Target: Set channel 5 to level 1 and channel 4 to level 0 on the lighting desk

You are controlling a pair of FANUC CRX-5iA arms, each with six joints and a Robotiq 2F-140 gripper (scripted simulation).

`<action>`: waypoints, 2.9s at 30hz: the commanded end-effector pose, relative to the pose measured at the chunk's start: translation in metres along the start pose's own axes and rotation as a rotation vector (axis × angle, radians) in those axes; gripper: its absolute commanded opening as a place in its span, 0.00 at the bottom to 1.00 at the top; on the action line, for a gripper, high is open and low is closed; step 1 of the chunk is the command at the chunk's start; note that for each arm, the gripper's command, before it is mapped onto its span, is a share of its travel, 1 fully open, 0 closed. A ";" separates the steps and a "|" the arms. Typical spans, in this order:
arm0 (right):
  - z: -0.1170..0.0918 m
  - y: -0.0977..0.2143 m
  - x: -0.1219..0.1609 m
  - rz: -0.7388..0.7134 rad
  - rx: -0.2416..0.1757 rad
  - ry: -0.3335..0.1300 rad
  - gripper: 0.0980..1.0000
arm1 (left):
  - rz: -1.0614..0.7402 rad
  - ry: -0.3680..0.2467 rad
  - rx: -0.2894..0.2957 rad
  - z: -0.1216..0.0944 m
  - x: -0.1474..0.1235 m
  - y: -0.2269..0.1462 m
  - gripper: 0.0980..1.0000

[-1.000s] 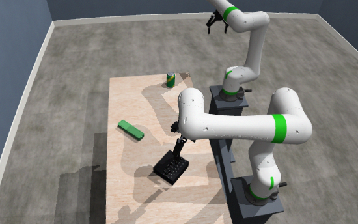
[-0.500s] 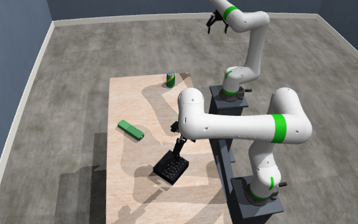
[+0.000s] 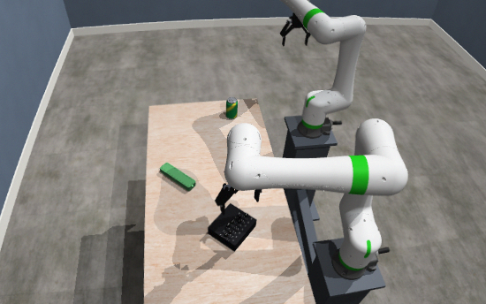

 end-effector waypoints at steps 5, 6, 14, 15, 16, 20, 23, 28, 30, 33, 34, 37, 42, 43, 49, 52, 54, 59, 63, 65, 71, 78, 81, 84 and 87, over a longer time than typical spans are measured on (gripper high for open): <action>-0.001 0.000 0.000 0.000 0.000 0.002 1.00 | 0.295 -0.003 -0.001 0.026 0.021 -0.018 1.00; -0.001 0.000 0.000 0.000 0.000 0.002 1.00 | 0.299 -0.003 -0.001 0.026 0.021 -0.018 1.00; -0.001 0.000 0.000 0.000 0.000 0.002 1.00 | 0.299 -0.003 -0.001 0.026 0.021 -0.018 1.00; -0.001 0.000 0.000 0.000 0.000 0.002 1.00 | 0.299 -0.003 -0.001 0.026 0.021 -0.018 1.00; -0.001 0.000 0.000 0.000 0.000 0.002 1.00 | 0.299 -0.003 -0.001 0.026 0.021 -0.018 1.00; -0.001 0.000 0.000 0.000 0.000 0.002 1.00 | 0.301 -0.003 -0.001 0.026 0.021 -0.018 1.00; -0.001 0.000 0.000 0.000 0.000 0.002 1.00 | 0.332 -0.003 -0.001 0.027 0.021 -0.018 1.00; -0.001 0.000 0.000 0.000 0.000 0.002 1.00 | 0.513 -0.003 -0.001 0.032 0.023 -0.020 1.00; -0.001 0.000 0.000 0.000 0.000 0.002 1.00 | 0.513 -0.003 -0.001 0.032 0.023 -0.020 1.00; -0.001 0.000 0.000 0.000 0.000 0.002 1.00 | 0.669 -0.003 -0.001 0.036 0.025 -0.021 1.00; -0.001 0.000 0.000 0.000 0.000 0.002 1.00 | 0.700 -0.003 -0.001 0.037 0.025 -0.021 1.00; -0.001 0.000 0.000 0.000 0.000 0.002 1.00 | 0.803 -0.003 -0.001 0.039 0.026 -0.022 1.00; -0.001 0.000 0.000 0.000 0.000 0.002 1.00 | 0.975 -0.003 -0.002 0.044 0.028 -0.023 1.00; -0.001 0.000 0.000 0.000 0.000 0.002 1.00 | 1.010 -0.003 -0.002 0.045 0.028 -0.024 1.00; -0.001 0.000 0.000 0.000 0.000 0.002 1.00 | 1.205 -0.003 -0.002 0.050 0.030 -0.025 1.00; -0.001 0.000 0.000 0.000 0.000 0.002 1.00 | 1.301 -0.002 -0.002 0.053 0.031 -0.026 1.00; -0.001 0.000 0.000 0.000 0.000 0.002 1.00 | 1.370 -0.002 -0.002 0.055 0.032 -0.026 1.00; -0.001 0.000 0.000 0.000 0.000 0.002 1.00 | 1.542 -0.002 -0.002 0.059 0.034 -0.027 1.00; -0.001 0.000 0.000 0.000 0.000 0.002 1.00 | 1.646 -0.002 -0.003 0.062 0.035 -0.028 1.00; -0.001 0.000 0.000 0.000 0.000 0.002 1.00 | 1.746 -0.002 -0.003 0.065 0.036 -0.029 1.00; -0.001 0.000 0.000 0.000 0.000 0.002 1.00 | 1.937 -0.002 -0.003 0.070 0.038 -0.030 1.00; -0.001 0.000 0.000 0.000 0.000 0.002 1.00 | 2.178 -0.002 -0.004 0.076 0.040 -0.031 1.00; -0.001 0.000 0.000 0.000 0.000 0.002 1.00 | 2.213 -0.002 -0.004 0.077 0.040 -0.031 1.00; -0.001 0.000 0.000 0.000 0.000 0.002 1.00 | 2.366 -0.002 -0.004 0.081 0.042 -0.032 1.00; -0.001 0.000 0.000 0.000 0.000 0.002 1.00 | 2.467 -0.001 -0.004 0.084 0.043 -0.033 1.00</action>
Point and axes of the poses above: on each arm, the point where the finger pads meet when closed, its own z axis out along the fingers, its own y axis across the jaws, x = y × z, the point moved 5 cm from there along -z, back along the fingers, and after that the axes turned 6 degrees about z, right-handed, at the moved point
